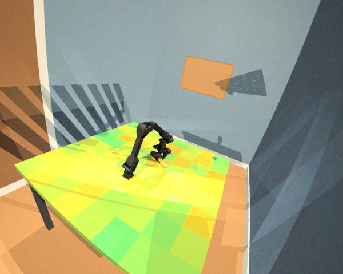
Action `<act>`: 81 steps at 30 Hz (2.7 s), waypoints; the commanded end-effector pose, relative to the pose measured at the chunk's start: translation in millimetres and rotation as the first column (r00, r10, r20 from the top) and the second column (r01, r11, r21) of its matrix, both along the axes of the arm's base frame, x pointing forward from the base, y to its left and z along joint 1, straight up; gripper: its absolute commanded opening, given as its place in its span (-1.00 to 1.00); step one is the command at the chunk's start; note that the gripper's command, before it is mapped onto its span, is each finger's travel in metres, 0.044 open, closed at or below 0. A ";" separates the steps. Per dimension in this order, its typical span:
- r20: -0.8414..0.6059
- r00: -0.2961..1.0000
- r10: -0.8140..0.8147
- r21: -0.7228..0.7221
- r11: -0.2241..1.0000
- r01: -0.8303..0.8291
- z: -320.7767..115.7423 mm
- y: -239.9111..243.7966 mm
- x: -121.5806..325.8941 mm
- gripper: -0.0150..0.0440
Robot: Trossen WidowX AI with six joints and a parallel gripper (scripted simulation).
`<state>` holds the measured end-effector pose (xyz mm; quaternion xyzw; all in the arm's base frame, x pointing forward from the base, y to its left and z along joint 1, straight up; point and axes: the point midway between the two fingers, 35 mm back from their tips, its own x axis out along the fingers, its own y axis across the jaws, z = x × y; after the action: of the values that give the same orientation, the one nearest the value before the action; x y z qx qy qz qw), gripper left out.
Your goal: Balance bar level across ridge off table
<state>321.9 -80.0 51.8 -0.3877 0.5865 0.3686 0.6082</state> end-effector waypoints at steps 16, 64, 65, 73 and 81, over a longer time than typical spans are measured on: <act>-0.009 1.000 -0.003 -0.001 1.000 0.003 -2.1 0.0 -2.0 0.58; -0.001 1.000 -0.001 0.000 1.000 0.001 15.9 -0.5 1.8 -0.49; -0.002 1.000 -0.001 0.000 1.000 0.001 18.4 -0.6 2.1 -0.49; -0.003 1.000 -0.001 -0.001 1.000 0.001 38.5 -0.9 2.9 -0.49; -0.005 1.000 -0.002 -0.001 1.000 0.002 58.9 -0.8 2.2 -0.49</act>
<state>322.5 -80.2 98.0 -0.3827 0.5914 0.3737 0.6034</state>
